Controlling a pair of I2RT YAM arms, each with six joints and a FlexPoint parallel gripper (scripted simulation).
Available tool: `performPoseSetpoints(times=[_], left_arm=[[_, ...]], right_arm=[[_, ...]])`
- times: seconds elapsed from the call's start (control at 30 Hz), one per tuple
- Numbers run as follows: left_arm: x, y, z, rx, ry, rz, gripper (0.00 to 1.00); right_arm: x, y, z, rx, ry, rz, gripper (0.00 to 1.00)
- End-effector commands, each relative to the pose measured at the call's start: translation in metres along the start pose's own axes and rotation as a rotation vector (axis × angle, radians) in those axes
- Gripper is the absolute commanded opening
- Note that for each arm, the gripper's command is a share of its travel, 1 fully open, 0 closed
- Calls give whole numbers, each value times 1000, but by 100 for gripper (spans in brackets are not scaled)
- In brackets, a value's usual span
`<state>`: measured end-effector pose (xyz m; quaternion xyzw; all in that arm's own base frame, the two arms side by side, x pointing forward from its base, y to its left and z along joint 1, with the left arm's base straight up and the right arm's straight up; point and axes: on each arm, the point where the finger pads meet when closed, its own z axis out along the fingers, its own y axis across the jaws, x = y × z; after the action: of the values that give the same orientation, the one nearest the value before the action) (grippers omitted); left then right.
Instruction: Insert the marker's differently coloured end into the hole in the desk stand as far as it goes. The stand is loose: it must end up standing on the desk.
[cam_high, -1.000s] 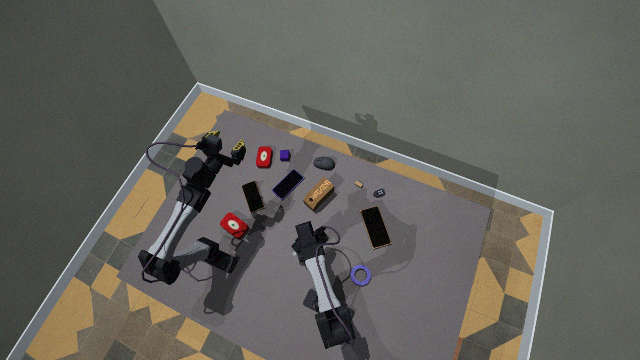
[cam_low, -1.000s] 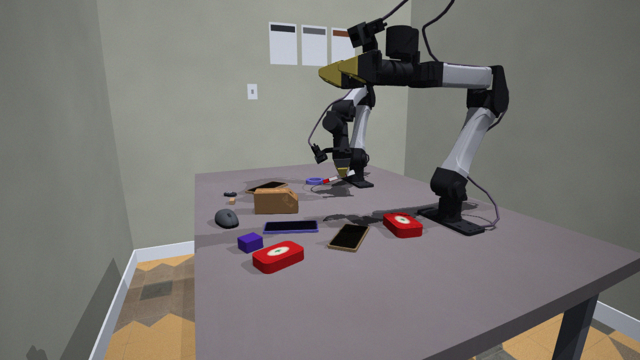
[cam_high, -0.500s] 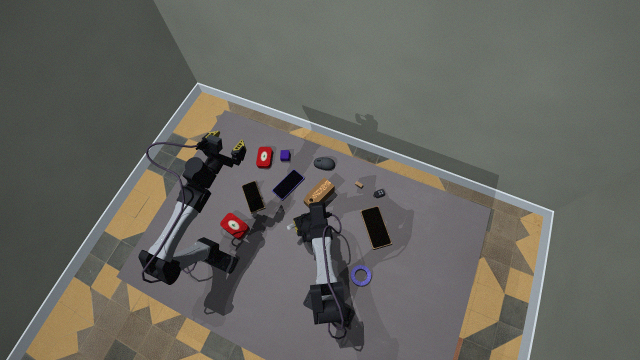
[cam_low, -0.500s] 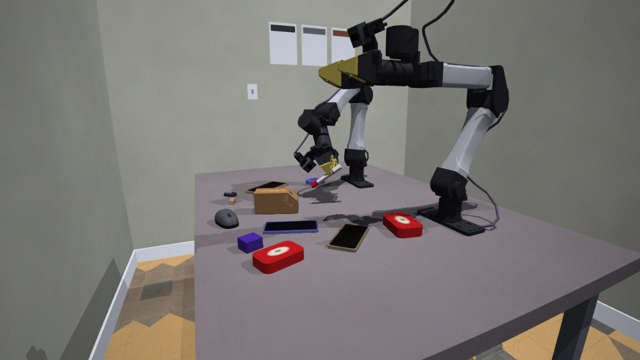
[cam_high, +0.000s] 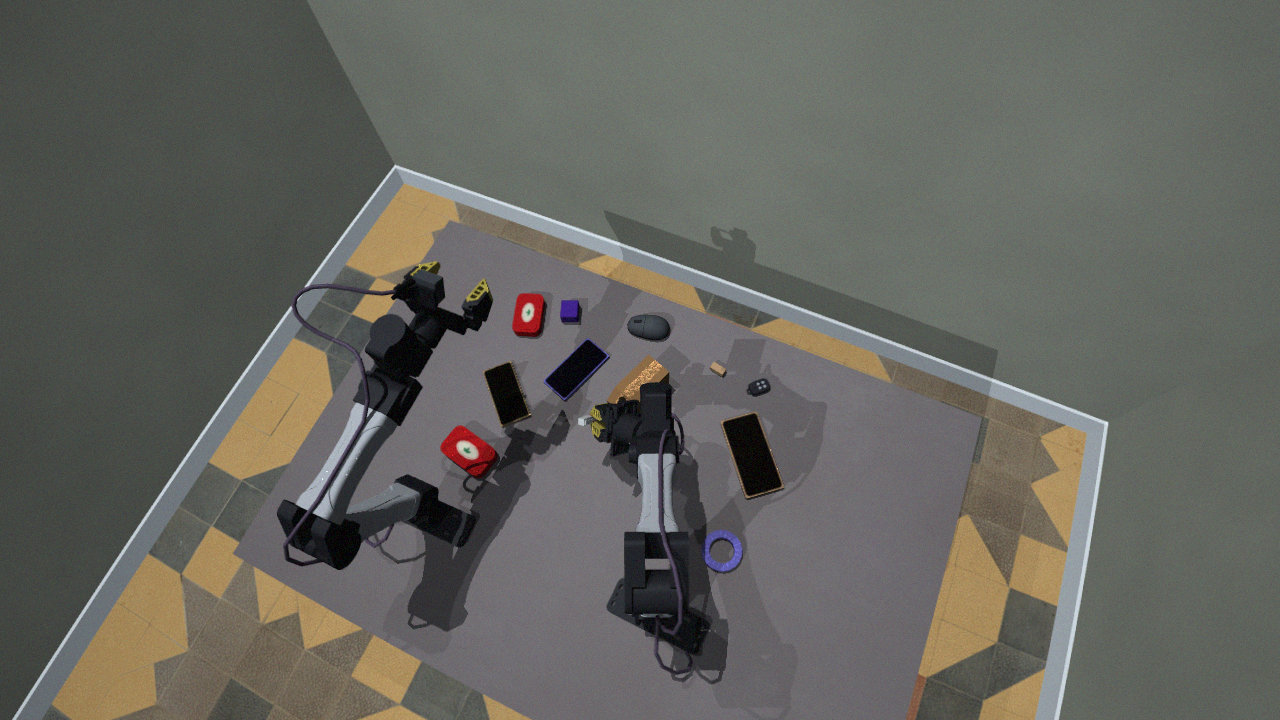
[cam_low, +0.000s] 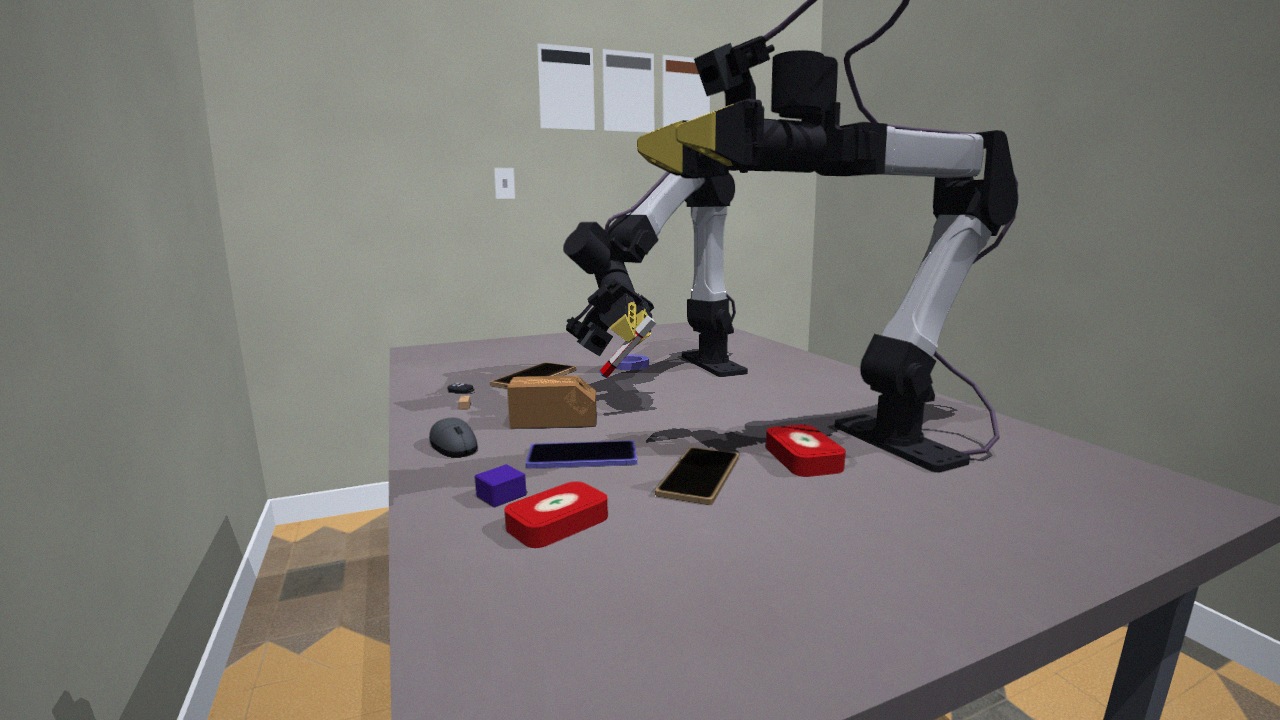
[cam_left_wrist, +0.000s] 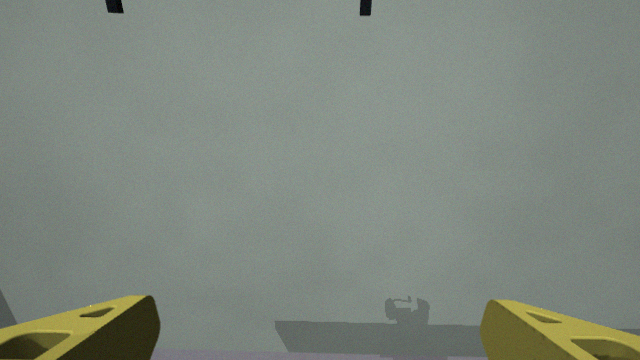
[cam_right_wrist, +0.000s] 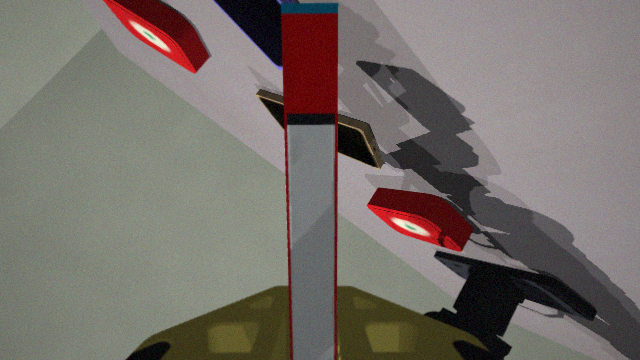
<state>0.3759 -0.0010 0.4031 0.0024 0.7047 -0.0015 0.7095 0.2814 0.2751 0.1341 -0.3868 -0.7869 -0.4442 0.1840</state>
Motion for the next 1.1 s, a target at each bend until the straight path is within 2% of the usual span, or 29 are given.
performPoseSetpoints(times=[0.0,0.03,0.3,0.33,0.97,1.07], left_arm=[[-31,3,-6,-7,-86,-5,100],[-31,3,-6,-7,-86,-5,100],[-31,3,-6,-7,-86,-5,100],[-31,3,-6,-7,-86,-5,100],[-31,3,-6,-7,-86,-5,100],[-31,3,-6,-7,-86,-5,100]], right_arm=[[9,33,-13,-96,-3,-56,0],[10,28,-5,-73,7,-51,0],[13,34,-12,-90,12,-67,0],[1,30,-6,-73,9,-61,0],[-15,30,-4,-66,11,-72,0],[-5,35,-12,-82,9,-84,0]])
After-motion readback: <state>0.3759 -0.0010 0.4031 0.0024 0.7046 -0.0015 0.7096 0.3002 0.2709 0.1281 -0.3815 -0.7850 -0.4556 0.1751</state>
